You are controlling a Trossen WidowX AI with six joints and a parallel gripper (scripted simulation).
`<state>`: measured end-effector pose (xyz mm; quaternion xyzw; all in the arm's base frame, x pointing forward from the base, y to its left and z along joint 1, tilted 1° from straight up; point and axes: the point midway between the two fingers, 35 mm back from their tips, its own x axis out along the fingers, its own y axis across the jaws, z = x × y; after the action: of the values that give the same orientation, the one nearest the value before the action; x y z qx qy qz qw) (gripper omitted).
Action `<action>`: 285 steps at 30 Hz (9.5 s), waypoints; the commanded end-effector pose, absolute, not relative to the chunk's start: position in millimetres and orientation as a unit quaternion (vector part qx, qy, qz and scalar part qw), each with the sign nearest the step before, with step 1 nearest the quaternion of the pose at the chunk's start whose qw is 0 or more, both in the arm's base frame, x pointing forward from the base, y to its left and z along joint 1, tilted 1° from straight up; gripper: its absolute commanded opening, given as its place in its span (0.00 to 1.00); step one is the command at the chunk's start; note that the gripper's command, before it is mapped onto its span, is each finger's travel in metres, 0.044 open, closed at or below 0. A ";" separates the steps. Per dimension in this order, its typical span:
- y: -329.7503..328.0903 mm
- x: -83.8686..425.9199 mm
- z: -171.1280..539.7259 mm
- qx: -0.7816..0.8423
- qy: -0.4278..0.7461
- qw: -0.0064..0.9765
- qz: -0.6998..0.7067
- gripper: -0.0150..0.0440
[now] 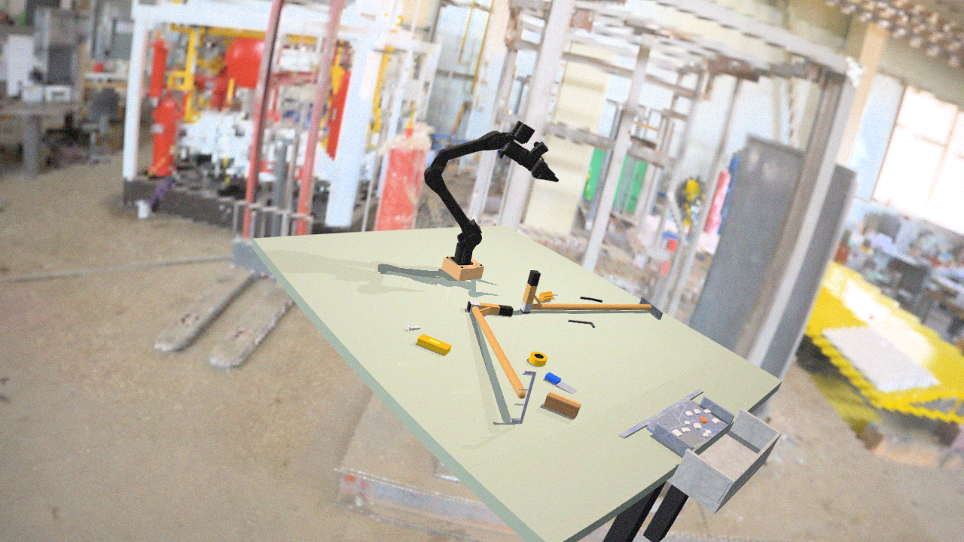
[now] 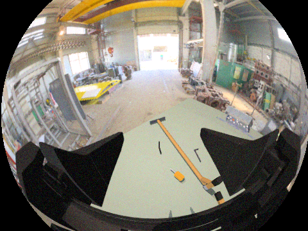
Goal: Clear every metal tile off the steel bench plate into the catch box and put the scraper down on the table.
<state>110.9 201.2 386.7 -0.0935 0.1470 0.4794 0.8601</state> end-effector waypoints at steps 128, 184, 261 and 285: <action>-52.7 241.6 399.0 -0.254 0.162 0.953 0.023 1.00; -181.5 176.8 404.7 -0.311 0.226 0.906 -0.179 1.00; -256.2 3.1 414.7 -0.353 0.345 0.768 -0.408 1.00; -245.9 60.2 407.0 -0.307 0.301 0.819 -0.379 1.00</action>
<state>55.6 -248.3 407.1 -0.3109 0.3046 -0.3789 0.8167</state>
